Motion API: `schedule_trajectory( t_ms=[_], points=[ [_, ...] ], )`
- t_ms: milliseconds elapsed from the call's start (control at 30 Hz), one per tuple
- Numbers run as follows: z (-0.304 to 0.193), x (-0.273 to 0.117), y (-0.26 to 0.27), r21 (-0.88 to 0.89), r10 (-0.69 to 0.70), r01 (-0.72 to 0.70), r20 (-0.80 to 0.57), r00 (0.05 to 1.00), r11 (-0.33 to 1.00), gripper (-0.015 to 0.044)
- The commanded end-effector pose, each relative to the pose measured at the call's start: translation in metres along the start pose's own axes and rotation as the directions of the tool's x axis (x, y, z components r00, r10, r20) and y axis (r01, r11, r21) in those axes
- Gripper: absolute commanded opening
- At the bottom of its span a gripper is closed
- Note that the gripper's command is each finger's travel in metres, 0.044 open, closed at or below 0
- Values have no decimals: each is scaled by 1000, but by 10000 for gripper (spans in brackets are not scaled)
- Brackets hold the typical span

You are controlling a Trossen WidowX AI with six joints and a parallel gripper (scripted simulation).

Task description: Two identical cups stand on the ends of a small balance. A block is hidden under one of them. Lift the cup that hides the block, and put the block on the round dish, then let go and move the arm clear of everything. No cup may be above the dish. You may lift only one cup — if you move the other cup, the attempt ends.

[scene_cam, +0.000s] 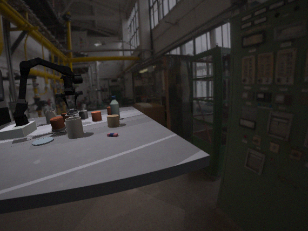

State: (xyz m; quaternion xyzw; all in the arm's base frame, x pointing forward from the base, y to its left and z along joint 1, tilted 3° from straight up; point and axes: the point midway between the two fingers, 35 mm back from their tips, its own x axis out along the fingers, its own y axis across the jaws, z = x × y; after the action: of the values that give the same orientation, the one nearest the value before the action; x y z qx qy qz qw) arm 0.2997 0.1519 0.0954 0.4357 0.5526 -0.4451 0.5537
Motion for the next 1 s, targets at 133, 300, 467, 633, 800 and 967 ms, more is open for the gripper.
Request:
schedule_trajectory(
  t_ms=[133,300,467,633,800,967],
  points=[
    [1,13,-1,9,-10,10,7,1000,1000,260],
    [1,21,-1,9,-10,10,7,1000,1000,260],
    [1,29,-1,9,-10,10,7,1000,1000,260],
    [1,37,-1,10,-10,10,7,1000,1000,260],
    [1,45,-1,9,-10,10,7,1000,1000,260],
    [2,46,-1,9,-10,10,7,1000,1000,181]
  ],
)
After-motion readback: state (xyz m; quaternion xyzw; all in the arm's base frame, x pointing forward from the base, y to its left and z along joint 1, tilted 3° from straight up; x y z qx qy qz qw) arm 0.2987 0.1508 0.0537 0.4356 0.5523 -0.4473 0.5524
